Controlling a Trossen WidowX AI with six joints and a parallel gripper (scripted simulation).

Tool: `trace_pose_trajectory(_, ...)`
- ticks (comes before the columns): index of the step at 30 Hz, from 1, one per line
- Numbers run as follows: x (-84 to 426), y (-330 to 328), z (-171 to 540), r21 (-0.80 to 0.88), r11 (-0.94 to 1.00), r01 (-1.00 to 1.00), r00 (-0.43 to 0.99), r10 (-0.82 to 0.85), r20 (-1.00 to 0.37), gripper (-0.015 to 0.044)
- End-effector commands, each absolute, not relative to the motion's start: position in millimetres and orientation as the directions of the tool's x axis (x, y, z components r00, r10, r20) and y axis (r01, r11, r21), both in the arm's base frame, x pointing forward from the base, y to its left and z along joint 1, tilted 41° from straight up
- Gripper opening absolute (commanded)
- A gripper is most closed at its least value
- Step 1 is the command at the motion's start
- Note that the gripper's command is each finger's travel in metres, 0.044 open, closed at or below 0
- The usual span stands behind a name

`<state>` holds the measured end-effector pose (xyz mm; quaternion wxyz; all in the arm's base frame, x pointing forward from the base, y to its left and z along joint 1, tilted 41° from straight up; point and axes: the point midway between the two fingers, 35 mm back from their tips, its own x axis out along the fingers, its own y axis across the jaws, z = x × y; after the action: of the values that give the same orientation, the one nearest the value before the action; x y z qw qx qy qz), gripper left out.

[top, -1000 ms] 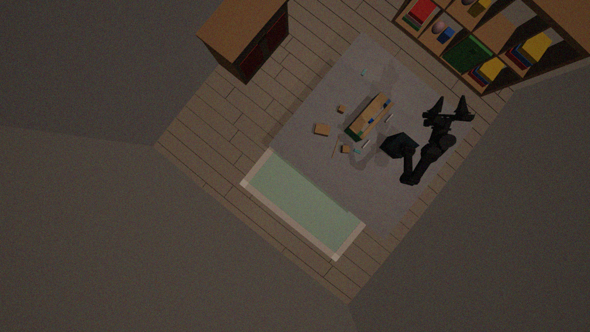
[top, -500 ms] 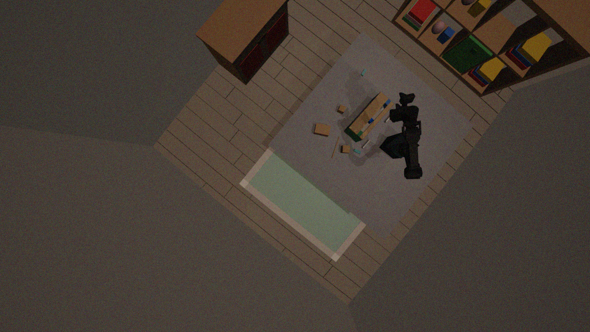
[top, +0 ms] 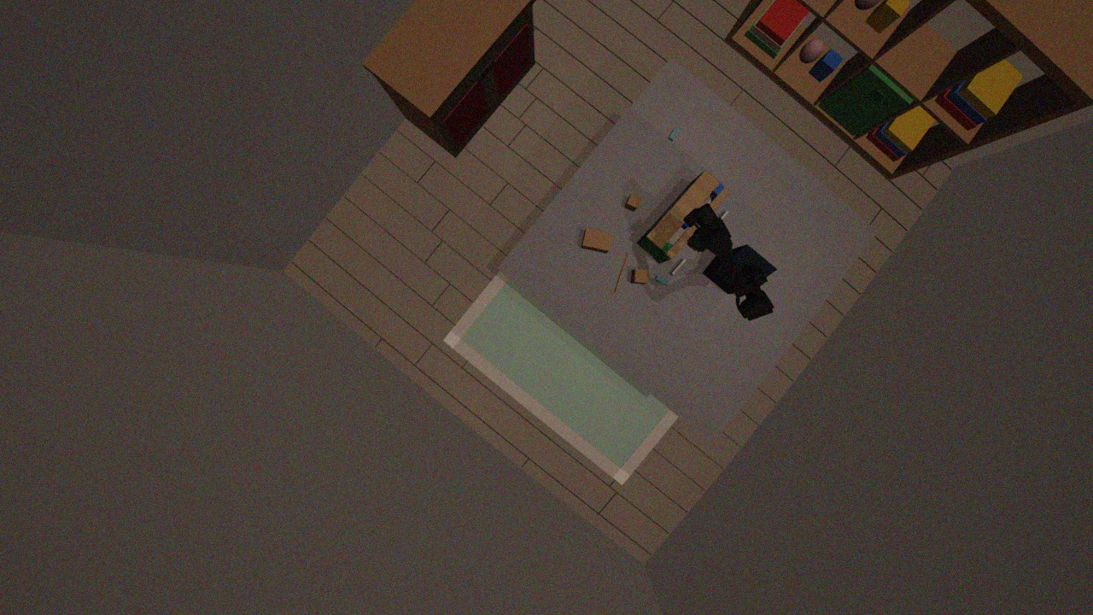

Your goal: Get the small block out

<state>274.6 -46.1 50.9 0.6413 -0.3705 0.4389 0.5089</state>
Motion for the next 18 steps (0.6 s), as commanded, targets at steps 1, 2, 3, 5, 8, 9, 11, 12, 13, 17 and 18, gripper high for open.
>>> trace_pose_trajectory(1, 263.5, -30.6, 43.3, 0.022, 0.139, -0.990, 0.031, 0.365, -0.930, 0.0400)
trace_pose_trajectory(2, 263.5, -30.6, 43.3, 0.022, 0.139, -0.990, 0.031, 0.365, -0.930, 0.0400)
trace_pose_trajectory(3, 263.5, -30.6, 43.3, 0.022, 0.139, -0.990, 0.031, 0.365, -0.930, 0.0400)
trace_pose_trajectory(5, 263.5, -30.6, 43.3, 0.022, 0.139, -0.990, 0.031, 0.365, -0.930, 0.0400)
trace_pose_trajectory(8, 263.8, -30.1, 42.7, 0.022, 0.139, -0.990, 0.031, 0.365, -0.930, 0.0400)
trace_pose_trajectory(9, 264.0, -29.7, 42.1, 0.022, 0.139, -0.990, 0.031, 0.365, -0.930, 0.0400)
trace_pose_trajectory(11, 264.8, -28.3, 40.3, 0.022, 0.139, -0.990, 0.031, 0.365, -0.930, 0.0400)
trace_pose_trajectory(12, 265.3, -27.4, 39.1, 0.022, 0.139, -0.990, 0.031, 0.365, -0.930, 0.0400)
trace_pose_trajectory(13, 265.8, -26.4, 37.9, 0.022, 0.139, -0.990, 0.031, 0.365, -0.931, 0.0400)
trace_pose_trajectory(17, 267.7, -22.4, 32.9, 0.022, 0.139, -0.990, 0.031, 0.365, -0.931, 0.0400)
trace_pose_trajectory(18, 268.2, -21.4, 31.6, 0.022, 0.139, -0.990, 0.031, 0.365, -0.931, 0.0400)
